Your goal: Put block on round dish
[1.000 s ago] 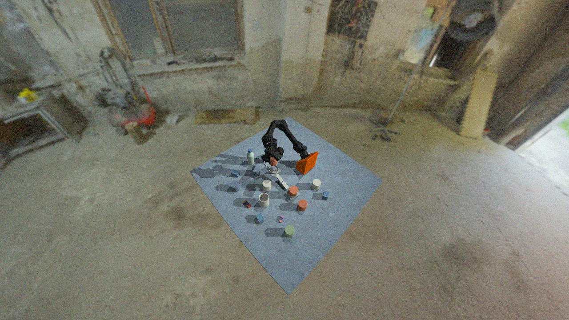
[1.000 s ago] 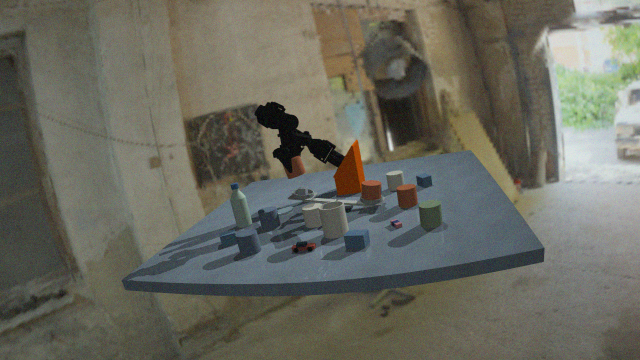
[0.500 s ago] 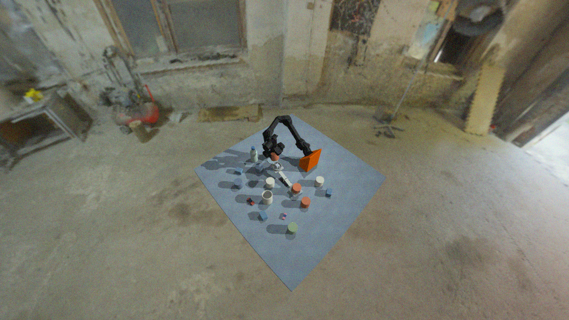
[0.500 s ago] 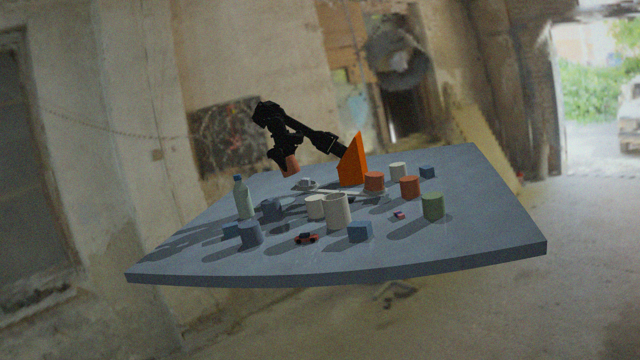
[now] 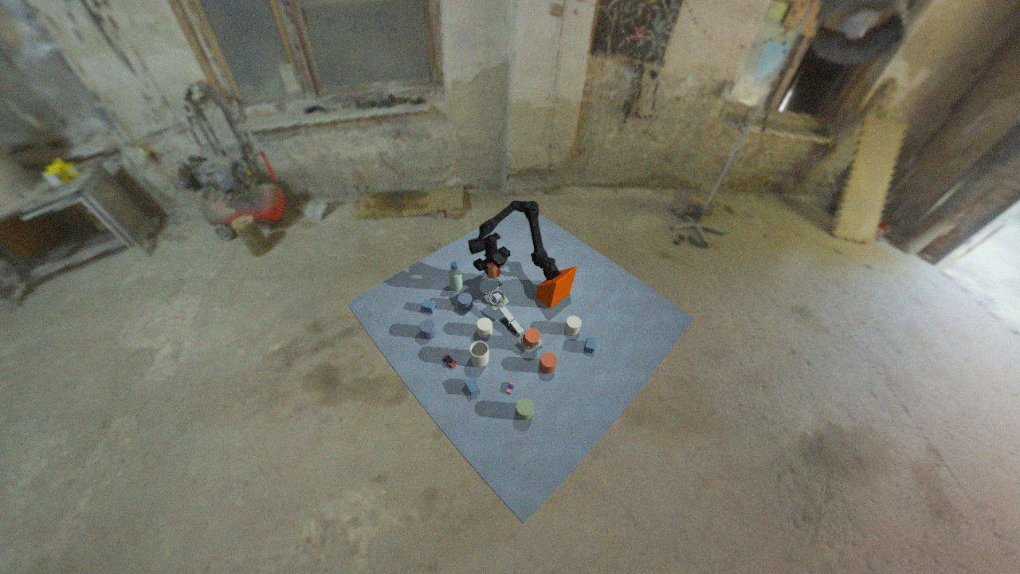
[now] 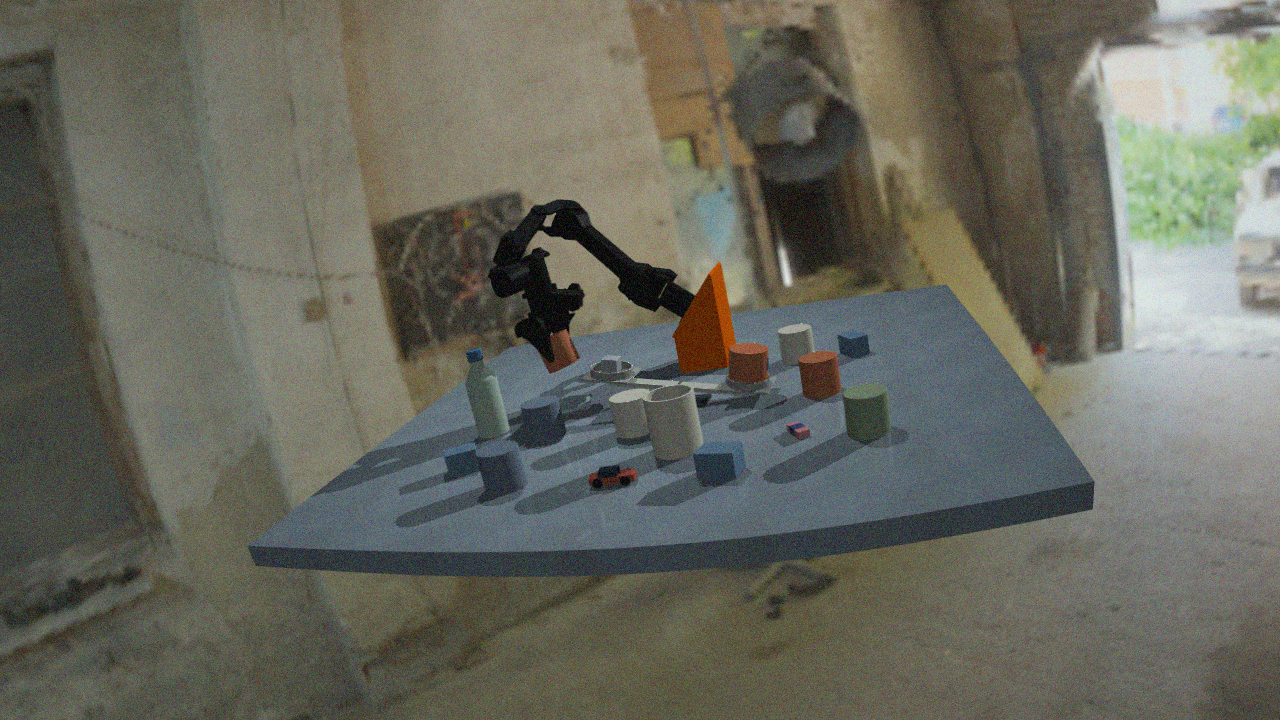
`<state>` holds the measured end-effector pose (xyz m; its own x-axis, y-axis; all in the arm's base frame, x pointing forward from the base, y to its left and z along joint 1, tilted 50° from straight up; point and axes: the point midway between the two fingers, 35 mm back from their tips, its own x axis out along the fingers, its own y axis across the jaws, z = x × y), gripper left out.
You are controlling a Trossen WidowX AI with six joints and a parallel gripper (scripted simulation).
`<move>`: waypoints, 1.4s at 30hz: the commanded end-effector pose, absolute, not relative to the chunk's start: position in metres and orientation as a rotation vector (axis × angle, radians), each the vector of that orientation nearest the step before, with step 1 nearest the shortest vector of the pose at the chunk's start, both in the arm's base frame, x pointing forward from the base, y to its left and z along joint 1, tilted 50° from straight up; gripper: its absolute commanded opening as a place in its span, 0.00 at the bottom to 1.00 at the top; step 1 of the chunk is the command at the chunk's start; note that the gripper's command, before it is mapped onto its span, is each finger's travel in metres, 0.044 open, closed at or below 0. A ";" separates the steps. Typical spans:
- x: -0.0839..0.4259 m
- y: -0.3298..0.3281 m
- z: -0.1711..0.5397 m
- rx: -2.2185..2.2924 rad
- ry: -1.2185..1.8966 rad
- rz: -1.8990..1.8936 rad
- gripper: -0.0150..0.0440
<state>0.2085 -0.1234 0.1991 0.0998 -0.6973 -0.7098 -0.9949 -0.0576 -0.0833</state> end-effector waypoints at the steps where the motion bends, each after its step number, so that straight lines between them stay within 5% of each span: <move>1: 0.184 -0.143 0.205 -1.840 1.653 0.658 0.25; 9: 0.145 -0.166 0.213 -1.888 1.697 0.607 0.25; 42: 0.152 -0.209 0.178 -1.891 1.699 0.605 0.25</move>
<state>0.1509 -0.2052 0.1827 0.1090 -0.7631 -0.6370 -0.9938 -0.0704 -0.0857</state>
